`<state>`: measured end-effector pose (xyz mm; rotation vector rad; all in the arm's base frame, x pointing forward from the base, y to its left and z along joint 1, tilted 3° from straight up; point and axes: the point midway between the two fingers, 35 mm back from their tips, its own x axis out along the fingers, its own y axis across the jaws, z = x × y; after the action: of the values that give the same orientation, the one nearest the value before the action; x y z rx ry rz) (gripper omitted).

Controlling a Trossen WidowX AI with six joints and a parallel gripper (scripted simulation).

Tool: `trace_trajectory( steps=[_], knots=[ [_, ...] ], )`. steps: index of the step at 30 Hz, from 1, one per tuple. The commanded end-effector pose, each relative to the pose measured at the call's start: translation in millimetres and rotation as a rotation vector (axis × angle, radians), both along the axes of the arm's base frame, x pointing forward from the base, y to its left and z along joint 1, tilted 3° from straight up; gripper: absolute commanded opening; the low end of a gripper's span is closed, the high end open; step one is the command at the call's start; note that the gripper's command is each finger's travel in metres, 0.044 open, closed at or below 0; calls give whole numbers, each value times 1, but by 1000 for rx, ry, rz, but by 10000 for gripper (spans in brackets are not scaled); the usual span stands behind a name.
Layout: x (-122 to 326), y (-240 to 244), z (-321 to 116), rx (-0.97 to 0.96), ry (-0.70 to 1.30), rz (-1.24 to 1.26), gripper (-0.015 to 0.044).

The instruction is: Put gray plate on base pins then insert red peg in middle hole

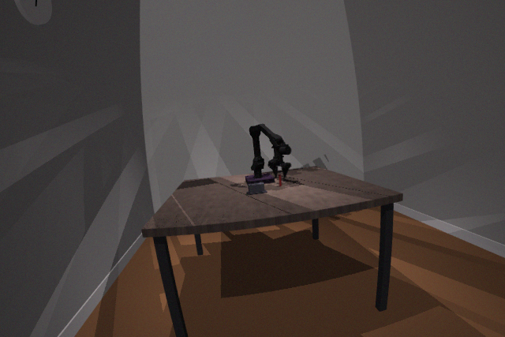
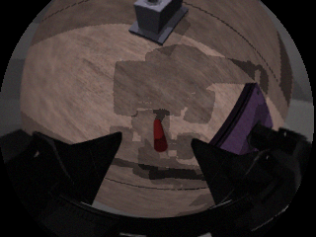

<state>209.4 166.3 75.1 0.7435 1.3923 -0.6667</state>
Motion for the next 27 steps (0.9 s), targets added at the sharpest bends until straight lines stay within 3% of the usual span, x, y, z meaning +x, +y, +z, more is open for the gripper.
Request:
trace_trajectory(
  steps=[1, 11, 27],
  knots=[
    [0, -1, -9, -6, 0, 4, 440],
    [1, -2, -22, -6, 0, 4, 440],
    [1, -2, -22, -6, 0, 4, 20]
  ],
)
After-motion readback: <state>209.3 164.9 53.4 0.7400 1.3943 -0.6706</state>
